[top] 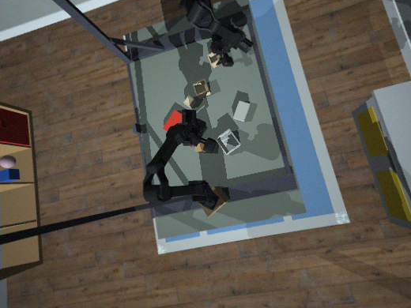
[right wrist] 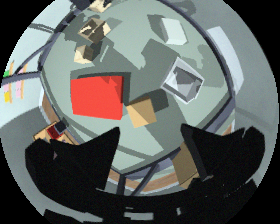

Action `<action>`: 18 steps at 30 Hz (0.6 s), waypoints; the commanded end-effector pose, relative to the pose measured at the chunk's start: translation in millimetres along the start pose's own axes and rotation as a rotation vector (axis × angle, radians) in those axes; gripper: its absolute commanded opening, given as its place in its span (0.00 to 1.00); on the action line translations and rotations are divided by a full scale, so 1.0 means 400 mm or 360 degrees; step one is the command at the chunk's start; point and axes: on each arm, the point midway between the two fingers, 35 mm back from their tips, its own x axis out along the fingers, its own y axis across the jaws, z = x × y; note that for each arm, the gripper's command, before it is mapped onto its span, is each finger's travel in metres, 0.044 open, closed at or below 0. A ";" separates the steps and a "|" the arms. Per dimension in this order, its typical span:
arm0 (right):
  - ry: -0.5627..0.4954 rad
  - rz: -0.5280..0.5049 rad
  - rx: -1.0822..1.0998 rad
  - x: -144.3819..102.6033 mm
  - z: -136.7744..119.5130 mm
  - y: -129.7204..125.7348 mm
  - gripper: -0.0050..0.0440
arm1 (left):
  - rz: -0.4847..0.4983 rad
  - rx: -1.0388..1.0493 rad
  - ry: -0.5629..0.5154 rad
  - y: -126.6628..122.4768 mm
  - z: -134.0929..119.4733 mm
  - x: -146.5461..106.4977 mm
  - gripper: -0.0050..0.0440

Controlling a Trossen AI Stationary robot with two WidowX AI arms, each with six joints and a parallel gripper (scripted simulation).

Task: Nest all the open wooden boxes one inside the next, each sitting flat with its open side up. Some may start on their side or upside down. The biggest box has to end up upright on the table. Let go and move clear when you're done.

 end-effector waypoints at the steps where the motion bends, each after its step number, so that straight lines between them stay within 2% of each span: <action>1: -0.0025 0.0017 -0.0018 -0.012 0.003 0.007 0.92 | 0.0003 0.0039 -0.0134 0.013 -0.015 -0.005 0.00; 5: -0.0025 0.0017 -0.0018 -0.012 0.003 0.007 0.92 | 0.0005 0.0031 -0.0204 0.012 -0.020 -0.005 0.00; 12: -0.0025 0.0017 -0.0018 -0.012 0.003 0.007 0.92 | -0.0006 0.0021 -0.0222 0.010 -0.029 0.009 0.00; 13: -0.0025 0.0017 -0.0018 -0.012 0.003 0.007 0.92 | -0.0006 0.0021 -0.0222 0.010 -0.029 0.009 0.15; 18: -0.0025 0.0017 -0.0018 -0.012 0.003 0.007 0.92 | -0.0003 0.0030 -0.0214 0.012 -0.025 0.004 0.40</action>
